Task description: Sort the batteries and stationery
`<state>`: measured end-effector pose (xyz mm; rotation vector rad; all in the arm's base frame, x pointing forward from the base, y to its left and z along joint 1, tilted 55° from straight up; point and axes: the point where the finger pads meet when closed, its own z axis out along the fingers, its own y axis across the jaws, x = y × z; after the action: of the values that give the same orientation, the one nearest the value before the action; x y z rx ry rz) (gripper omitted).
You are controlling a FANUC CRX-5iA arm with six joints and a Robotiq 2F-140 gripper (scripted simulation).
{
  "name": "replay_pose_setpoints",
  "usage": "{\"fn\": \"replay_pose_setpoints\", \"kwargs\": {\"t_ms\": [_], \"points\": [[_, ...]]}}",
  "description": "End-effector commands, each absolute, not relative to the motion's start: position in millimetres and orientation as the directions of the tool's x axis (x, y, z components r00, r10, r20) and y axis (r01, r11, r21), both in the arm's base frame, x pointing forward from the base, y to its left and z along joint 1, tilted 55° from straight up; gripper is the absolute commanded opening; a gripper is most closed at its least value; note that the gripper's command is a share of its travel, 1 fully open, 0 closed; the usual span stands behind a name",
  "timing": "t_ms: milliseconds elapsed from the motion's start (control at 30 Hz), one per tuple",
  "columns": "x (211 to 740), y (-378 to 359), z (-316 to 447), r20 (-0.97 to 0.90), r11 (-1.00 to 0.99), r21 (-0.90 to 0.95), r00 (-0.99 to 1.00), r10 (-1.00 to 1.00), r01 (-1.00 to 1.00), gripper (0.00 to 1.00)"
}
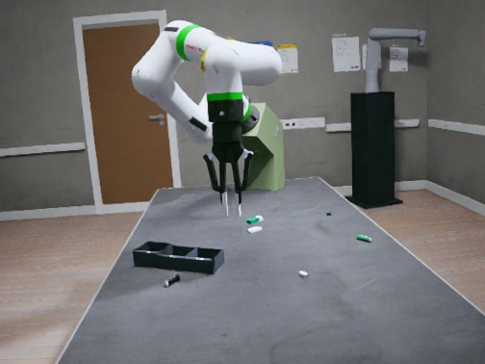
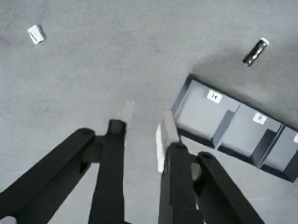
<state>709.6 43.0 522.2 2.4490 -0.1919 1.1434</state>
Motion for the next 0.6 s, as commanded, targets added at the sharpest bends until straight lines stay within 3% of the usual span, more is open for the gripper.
{"fn": "replay_pose_setpoints", "kwargs": {"t_ms": [0, 567], "points": [[735.0, 65.5, 511.9, 0.707, -0.885, 0.414, 0.688, 0.165, -0.212, 0.26], [818.7, 147.6, 468.6, 0.442, -0.712, 0.691, 0.705, 0.554, 0.125, 0.26]]}}
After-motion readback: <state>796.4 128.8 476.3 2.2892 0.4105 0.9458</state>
